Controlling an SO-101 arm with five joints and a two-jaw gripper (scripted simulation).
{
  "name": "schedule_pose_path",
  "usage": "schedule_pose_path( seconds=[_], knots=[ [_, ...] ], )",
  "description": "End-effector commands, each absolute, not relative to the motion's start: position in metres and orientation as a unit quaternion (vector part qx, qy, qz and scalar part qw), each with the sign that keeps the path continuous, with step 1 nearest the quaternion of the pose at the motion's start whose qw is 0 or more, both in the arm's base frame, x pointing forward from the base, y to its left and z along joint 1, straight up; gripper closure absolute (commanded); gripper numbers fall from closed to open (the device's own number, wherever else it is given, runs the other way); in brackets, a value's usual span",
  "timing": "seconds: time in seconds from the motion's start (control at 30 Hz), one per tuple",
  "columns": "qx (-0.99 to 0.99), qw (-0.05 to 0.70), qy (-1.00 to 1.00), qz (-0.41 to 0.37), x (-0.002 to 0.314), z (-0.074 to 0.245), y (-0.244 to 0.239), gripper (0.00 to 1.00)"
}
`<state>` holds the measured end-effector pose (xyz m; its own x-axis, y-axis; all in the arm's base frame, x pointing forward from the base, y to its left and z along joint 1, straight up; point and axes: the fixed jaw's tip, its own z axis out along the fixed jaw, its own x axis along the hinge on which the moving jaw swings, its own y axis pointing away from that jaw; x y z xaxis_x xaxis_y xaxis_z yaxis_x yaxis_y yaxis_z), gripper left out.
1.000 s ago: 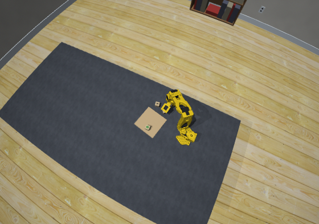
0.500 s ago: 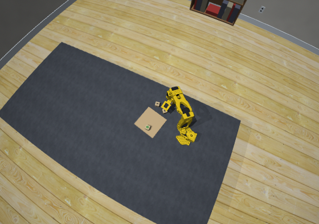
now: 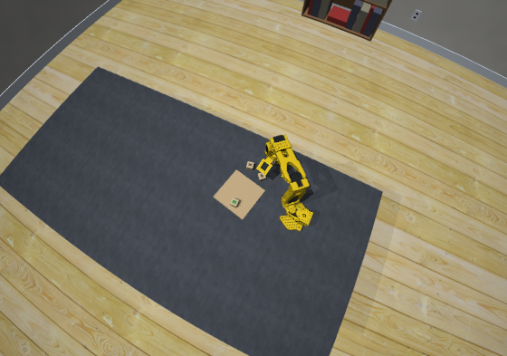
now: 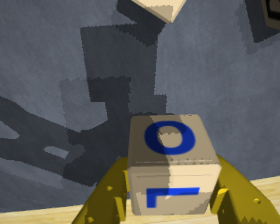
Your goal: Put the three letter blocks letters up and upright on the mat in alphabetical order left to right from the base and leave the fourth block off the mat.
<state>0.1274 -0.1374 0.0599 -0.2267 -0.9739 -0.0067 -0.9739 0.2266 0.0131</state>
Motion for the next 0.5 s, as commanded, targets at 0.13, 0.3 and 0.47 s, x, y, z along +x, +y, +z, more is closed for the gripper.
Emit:
schedule_pose_path(
  seconds=[0.13, 0.3, 0.47],
  knots=[
    [0.627, -0.005, -0.778, 0.039, 0.139, 0.075, -0.138, 1.0],
    [0.639, -0.008, -0.768, 0.038, 0.151, 0.075, -0.124, 1.0],
    [0.65, -0.011, -0.759, 0.038, 0.161, 0.074, -0.111, 1.0]
  ],
)
